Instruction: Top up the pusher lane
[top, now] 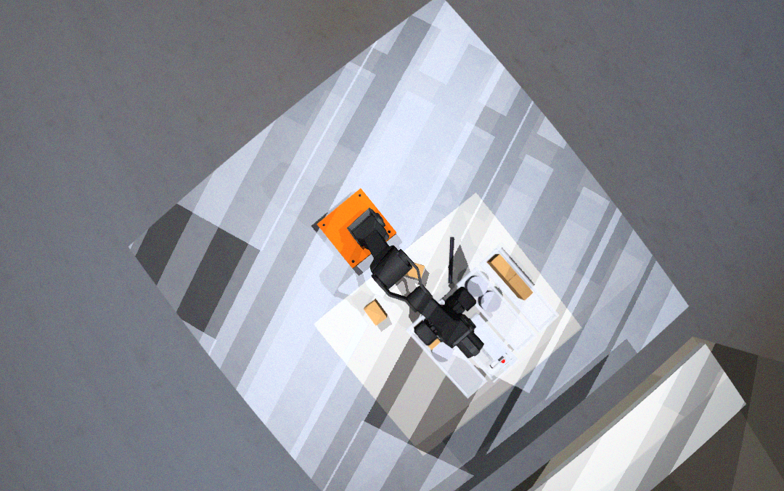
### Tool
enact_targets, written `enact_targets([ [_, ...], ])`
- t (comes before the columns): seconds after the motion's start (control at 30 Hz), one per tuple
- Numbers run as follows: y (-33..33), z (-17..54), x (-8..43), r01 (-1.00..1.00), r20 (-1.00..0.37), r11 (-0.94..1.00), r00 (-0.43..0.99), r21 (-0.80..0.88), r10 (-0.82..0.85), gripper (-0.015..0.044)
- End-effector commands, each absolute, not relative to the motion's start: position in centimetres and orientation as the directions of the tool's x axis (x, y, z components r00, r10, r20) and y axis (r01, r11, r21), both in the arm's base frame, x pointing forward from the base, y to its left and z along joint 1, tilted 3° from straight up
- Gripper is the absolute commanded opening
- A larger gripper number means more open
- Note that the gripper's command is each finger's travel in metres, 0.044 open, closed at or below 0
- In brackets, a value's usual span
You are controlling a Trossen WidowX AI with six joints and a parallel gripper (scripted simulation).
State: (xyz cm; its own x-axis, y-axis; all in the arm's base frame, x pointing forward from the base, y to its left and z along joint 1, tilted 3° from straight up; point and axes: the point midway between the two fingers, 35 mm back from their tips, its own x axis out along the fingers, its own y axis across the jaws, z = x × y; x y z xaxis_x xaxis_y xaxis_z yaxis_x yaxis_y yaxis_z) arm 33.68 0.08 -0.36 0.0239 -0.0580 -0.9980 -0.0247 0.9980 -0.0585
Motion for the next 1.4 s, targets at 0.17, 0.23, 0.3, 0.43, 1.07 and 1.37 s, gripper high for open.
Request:
enact_targets([
  [0.17, 0.1, -0.31, 33.82, -0.024, -0.998, 0.998, 0.037, -0.056, -0.055, 0.0],
  [0.23, 0.1, -0.31, 33.79, -0.024, -0.998, 0.998, 0.037, -0.056, -0.055, 0.0],
  [0.3, 0.1, -0.31, 33.75, -0.024, -0.998, 0.998, 0.037, -0.056, -0.055, 0.0],
  [0.43, 0.1, -0.32, 33.69, -0.024, -0.998, 0.998, 0.037, -0.056, -0.055, 0.0],
  [1.07, 0.06, -0.4, 33.25, -0.024, -0.998, 0.998, 0.037, -0.056, -0.055, 0.0026],
  [1.37, 0.06, -0.4, 33.25, -0.024, -0.998, 0.998, 0.037, -0.056, -0.055, 0.0263],
])
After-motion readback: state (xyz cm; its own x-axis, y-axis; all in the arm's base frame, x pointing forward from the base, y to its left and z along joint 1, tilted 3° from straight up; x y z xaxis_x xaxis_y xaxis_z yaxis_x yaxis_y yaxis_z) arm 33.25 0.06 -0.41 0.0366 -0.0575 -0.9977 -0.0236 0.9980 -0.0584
